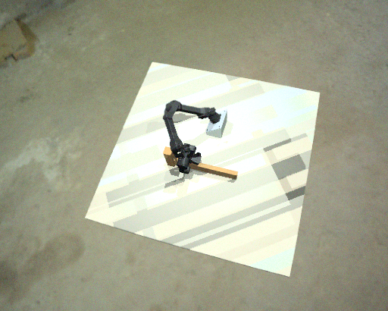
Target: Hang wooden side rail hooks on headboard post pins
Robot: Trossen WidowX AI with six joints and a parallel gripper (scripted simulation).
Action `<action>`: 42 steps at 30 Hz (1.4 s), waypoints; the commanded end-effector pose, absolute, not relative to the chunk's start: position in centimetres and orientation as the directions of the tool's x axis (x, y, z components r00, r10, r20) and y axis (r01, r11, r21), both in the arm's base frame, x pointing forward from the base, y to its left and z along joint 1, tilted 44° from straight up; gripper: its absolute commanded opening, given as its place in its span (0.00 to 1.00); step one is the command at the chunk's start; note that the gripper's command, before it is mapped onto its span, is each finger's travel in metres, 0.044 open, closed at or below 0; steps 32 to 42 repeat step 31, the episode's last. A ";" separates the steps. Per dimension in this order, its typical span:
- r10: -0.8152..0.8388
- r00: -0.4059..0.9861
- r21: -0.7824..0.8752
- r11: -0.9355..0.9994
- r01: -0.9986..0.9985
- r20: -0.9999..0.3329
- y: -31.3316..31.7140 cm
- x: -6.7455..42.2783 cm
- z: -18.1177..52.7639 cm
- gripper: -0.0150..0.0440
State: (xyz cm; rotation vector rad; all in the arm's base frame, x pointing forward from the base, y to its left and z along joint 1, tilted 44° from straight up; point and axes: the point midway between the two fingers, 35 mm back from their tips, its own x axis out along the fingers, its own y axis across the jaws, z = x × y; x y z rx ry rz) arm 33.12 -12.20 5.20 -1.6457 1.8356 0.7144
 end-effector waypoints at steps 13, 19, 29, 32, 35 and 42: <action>-0.694 -0.069 0.000 0.098 -0.995 -0.717 -7.8 33.8 5.4 1.00; -0.696 -0.062 0.002 0.088 -0.996 -0.716 -7.9 33.9 5.7 1.00; -0.696 -0.062 0.002 0.088 -0.996 -0.716 -7.9 33.9 5.7 1.00; -0.696 -0.062 0.002 0.088 -0.996 -0.716 -7.9 33.9 5.7 1.00; -0.696 -0.062 0.002 0.088 -0.996 -0.716 -7.9 33.9 5.7 1.00; -0.696 -0.062 0.002 0.088 -0.996 -0.716 -7.9 33.9 5.7 1.00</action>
